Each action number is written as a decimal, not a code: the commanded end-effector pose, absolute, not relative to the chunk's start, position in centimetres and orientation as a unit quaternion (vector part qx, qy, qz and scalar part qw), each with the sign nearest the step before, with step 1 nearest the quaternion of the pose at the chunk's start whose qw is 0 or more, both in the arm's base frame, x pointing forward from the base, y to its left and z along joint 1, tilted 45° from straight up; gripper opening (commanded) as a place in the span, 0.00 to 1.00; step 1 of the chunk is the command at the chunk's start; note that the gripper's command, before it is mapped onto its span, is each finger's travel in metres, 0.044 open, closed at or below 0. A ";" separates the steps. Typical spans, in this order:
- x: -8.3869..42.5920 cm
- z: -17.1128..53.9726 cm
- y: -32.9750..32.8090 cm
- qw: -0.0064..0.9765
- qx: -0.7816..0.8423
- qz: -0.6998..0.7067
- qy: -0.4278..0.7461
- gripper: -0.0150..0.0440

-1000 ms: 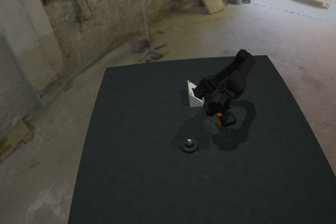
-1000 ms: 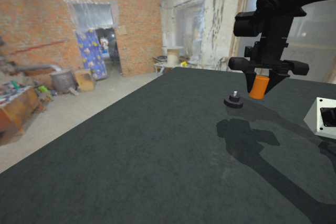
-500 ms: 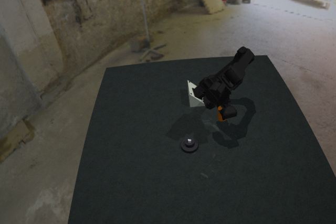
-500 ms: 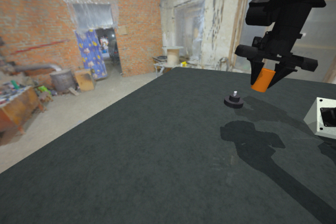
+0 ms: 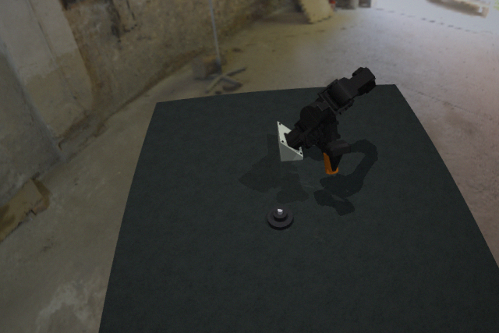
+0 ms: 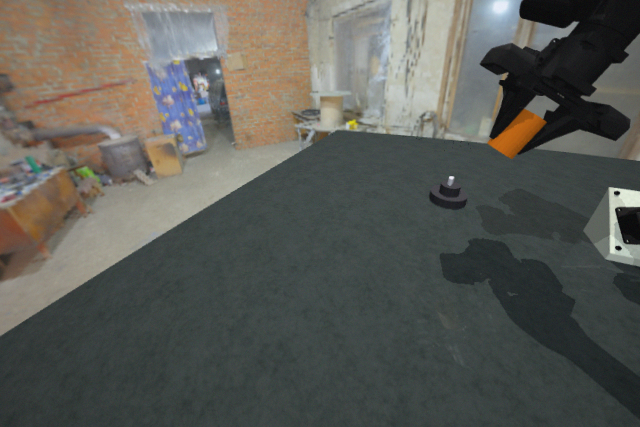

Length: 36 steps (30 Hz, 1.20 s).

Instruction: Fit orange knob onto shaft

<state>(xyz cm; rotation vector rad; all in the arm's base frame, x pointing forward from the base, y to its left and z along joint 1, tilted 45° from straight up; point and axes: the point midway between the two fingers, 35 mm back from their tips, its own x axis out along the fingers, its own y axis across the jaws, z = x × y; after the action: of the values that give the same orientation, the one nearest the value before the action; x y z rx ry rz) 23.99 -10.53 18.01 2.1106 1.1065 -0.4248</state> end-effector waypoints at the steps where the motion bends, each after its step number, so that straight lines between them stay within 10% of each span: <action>1: 23.7 18.9 -11.0 0.362 0.834 -0.149 0.390 0.25; 36: 22.1 21.8 -13.0 0.386 0.904 -0.059 0.176 0.25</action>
<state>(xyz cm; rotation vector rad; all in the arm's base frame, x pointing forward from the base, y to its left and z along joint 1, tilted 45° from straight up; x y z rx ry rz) 22.14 -13.07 21.54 2.3026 0.4814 -0.1704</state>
